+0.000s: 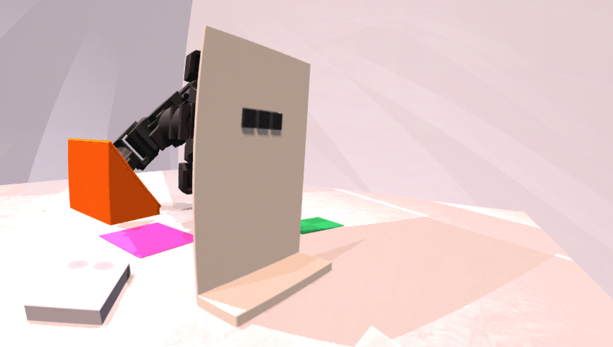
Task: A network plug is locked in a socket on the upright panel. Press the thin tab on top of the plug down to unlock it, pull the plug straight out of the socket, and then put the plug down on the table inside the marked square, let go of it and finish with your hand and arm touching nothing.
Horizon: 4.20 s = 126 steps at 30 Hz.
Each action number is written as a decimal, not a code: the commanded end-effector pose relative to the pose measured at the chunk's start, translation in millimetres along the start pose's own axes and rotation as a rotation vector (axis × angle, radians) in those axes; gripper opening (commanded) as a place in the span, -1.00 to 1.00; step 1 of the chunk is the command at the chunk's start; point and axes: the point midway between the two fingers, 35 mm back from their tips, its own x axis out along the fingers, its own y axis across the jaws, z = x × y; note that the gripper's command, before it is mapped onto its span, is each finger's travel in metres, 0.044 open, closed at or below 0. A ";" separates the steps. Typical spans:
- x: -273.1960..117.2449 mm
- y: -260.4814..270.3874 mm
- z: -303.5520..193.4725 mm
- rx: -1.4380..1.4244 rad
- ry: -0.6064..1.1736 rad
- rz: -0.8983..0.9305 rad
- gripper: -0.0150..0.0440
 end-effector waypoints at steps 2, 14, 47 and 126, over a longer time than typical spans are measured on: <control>7.2 0.7 1.4 0.005 0.003 0.001 0.04; 21.1 0.9 6.0 0.005 0.003 0.000 -0.05; 14.0 0.9 4.1 0.004 0.003 0.000 -0.49; -31.5 1.4 -10.8 0.004 0.005 0.002 -0.49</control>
